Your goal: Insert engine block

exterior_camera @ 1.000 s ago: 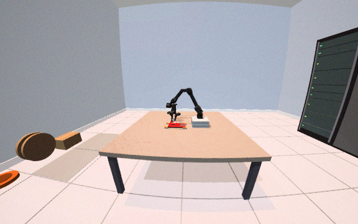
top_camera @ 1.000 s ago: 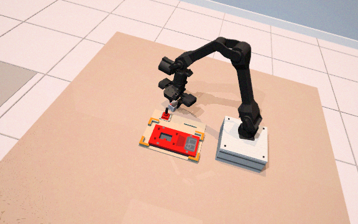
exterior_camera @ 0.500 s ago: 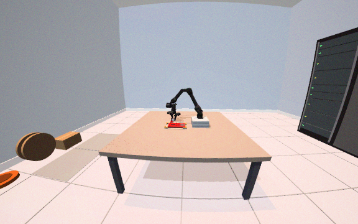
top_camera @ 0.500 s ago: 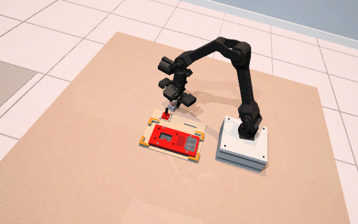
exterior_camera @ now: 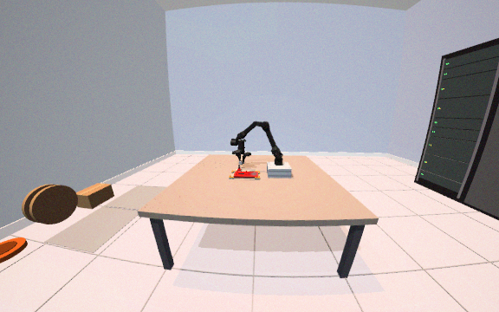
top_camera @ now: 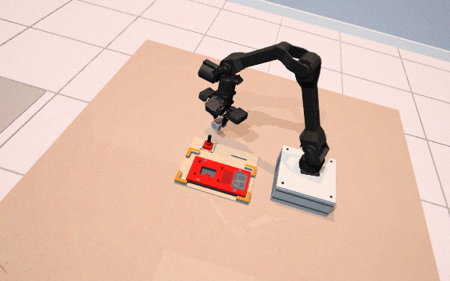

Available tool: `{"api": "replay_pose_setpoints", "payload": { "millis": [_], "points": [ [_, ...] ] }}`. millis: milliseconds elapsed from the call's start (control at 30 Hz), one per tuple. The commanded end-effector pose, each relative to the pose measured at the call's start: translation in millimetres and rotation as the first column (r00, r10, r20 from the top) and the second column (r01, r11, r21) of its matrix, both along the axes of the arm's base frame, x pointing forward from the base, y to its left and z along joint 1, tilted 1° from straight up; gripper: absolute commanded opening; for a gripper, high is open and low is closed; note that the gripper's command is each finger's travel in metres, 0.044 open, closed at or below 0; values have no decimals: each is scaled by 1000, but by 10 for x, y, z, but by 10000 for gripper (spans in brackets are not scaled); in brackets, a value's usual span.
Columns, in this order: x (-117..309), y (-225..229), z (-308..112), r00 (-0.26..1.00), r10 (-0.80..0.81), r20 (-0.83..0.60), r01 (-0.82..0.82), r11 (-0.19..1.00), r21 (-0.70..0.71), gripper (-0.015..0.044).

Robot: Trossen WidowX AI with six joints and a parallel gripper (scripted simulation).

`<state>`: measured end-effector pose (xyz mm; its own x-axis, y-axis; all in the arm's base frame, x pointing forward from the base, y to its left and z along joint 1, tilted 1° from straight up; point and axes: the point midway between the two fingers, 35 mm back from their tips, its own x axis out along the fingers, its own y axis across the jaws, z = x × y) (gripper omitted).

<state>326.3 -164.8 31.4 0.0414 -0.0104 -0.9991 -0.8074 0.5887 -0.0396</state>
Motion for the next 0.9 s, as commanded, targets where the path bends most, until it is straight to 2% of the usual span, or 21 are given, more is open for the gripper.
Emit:
{"api": "replay_pose_setpoints", "payload": {
  "millis": [0,633,867],
  "points": [
    [10,-2,152,1000,6,7,-6,1000,-4,0],
    [-67,58,754,1000,23,3,-23,1000,3,0],
    [-39,131,746,1000,-16,3,16,1000,6,0]
  ]
}}
